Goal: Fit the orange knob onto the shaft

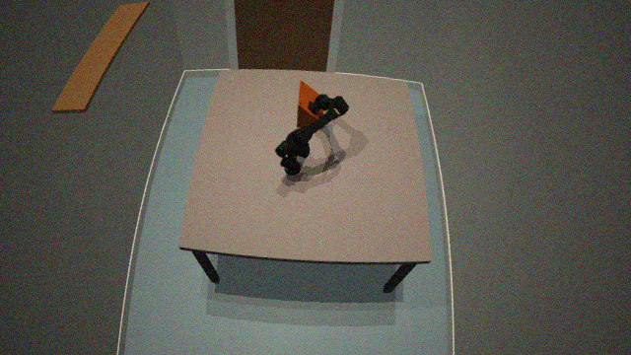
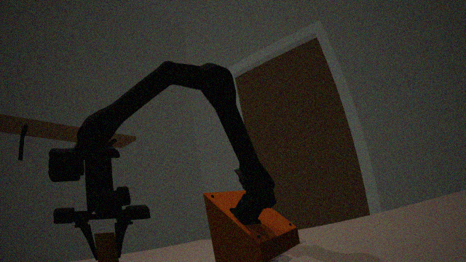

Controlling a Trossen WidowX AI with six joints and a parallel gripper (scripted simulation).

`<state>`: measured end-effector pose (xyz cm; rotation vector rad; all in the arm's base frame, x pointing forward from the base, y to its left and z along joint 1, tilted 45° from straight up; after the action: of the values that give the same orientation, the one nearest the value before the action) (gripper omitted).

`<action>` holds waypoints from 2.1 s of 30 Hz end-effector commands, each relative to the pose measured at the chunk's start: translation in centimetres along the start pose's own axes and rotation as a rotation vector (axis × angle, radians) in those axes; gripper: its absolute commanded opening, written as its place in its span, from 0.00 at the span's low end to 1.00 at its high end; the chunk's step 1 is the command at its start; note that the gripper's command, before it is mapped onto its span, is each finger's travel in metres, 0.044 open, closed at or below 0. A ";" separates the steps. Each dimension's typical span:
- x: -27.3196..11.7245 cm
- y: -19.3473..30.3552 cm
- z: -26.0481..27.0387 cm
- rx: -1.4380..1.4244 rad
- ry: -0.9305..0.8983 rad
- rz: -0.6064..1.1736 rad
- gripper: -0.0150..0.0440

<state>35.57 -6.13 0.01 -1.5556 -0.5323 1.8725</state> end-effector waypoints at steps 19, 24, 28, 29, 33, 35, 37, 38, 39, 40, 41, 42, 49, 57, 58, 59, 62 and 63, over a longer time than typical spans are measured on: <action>0.0 0.0 0.0 0.000 0.001 0.002 0.25; -0.3 0.0 0.1 0.000 0.001 0.002 0.25; -0.7 -0.2 0.1 0.000 0.001 0.002 0.25; -0.7 -0.2 0.1 -0.012 0.001 0.002 0.25; -0.7 -0.2 0.0 -0.053 0.001 0.002 0.25; -0.7 -0.2 0.0 -0.053 0.001 0.002 0.25; -0.7 -0.2 -0.1 -0.053 0.001 0.002 0.25; -0.7 -0.3 -0.2 -0.053 0.001 0.002 0.25; -0.7 -0.3 -0.2 -0.053 0.001 0.002 0.25; -0.7 -0.3 -0.3 -0.053 0.001 0.002 0.25; -0.6 -0.2 -0.4 -0.053 0.001 0.002 0.25; -0.6 -0.2 -0.4 -0.053 0.001 0.002 0.25; -0.3 -0.2 -0.4 -0.053 0.001 0.002 0.25; -0.5 0.0 0.0 -0.053 0.001 0.002 0.25; -0.6 0.0 0.0 -0.053 0.001 0.002 0.25; -0.3 0.0 0.0 -0.053 0.001 0.002 0.25; 0.0 0.0 0.0 -0.053 0.001 0.002 0.25; -0.1 0.0 0.0 -0.053 0.001 0.002 0.25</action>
<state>35.64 -6.18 0.03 -1.5877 -0.5868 1.8736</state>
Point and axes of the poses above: the point midway between the two fingers, 35 mm back from their tips, its own x axis out along the fingers, its own z axis across the jaws, y = z × x, the point moved 9 cm from there along -x, back along the fingers, and after that the axes turned 3 degrees about x, right-handed, at the moved point
